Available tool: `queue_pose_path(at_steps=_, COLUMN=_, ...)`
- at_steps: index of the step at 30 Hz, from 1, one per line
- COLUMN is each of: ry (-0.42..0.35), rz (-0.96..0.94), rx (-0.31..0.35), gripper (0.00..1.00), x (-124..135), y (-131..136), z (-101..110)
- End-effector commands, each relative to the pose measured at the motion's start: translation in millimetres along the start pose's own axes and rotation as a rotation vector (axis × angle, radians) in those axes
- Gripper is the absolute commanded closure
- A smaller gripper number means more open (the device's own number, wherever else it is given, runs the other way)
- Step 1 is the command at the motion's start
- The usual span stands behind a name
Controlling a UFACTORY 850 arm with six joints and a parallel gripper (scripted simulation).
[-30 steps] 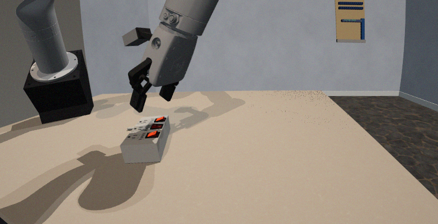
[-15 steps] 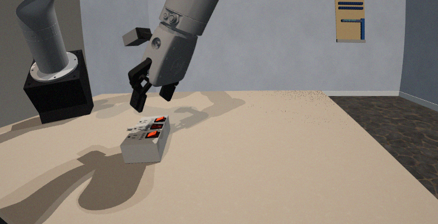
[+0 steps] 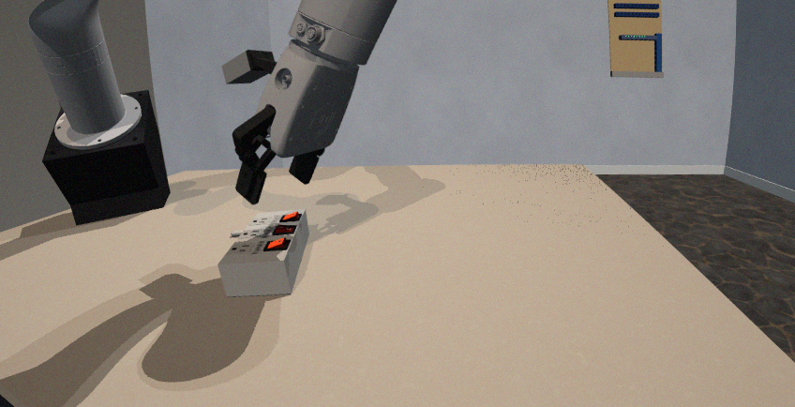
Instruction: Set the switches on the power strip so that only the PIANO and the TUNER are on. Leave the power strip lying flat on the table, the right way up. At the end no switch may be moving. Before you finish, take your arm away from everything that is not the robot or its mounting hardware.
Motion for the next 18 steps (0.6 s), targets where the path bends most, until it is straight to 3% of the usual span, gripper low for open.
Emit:
queue_pose_path(at_steps=1, ry=-0.005, rz=0.000, rx=-0.001, gripper=0.00, x=0, y=0, z=1)
queue_pose_path(at_steps=5, ry=-0.024, rz=0.000, rx=-0.012, gripper=0.00, x=-4, y=-3, z=2)
queue_pose_path(at_steps=9, ry=-0.139, rz=0.004, rx=-0.055, gripper=0.00, x=-23, y=-14, z=8)
queue_pose_path(at_steps=14, ry=-0.182, rz=0.008, rx=-0.064, gripper=0.00, x=-30, y=-18, z=11)
queue_pose_path(at_steps=15, ry=-0.228, rz=0.014, rx=-0.070, gripper=0.00, x=-38, y=-21, z=13)
queue_pose_path(at_steps=18, ry=-0.228, rz=0.014, rx=-0.070, gripper=0.00, x=-38, y=-21, z=13)
Point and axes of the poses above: the point where the finger pads meet when closed, its own z axis back along the fingers, its own y axis across the jaws, x = y × z, the point moved 10 cm from there along z, back along the fingers, and after that the axes turned 6 degrees about -z, right-handed, at the moved point
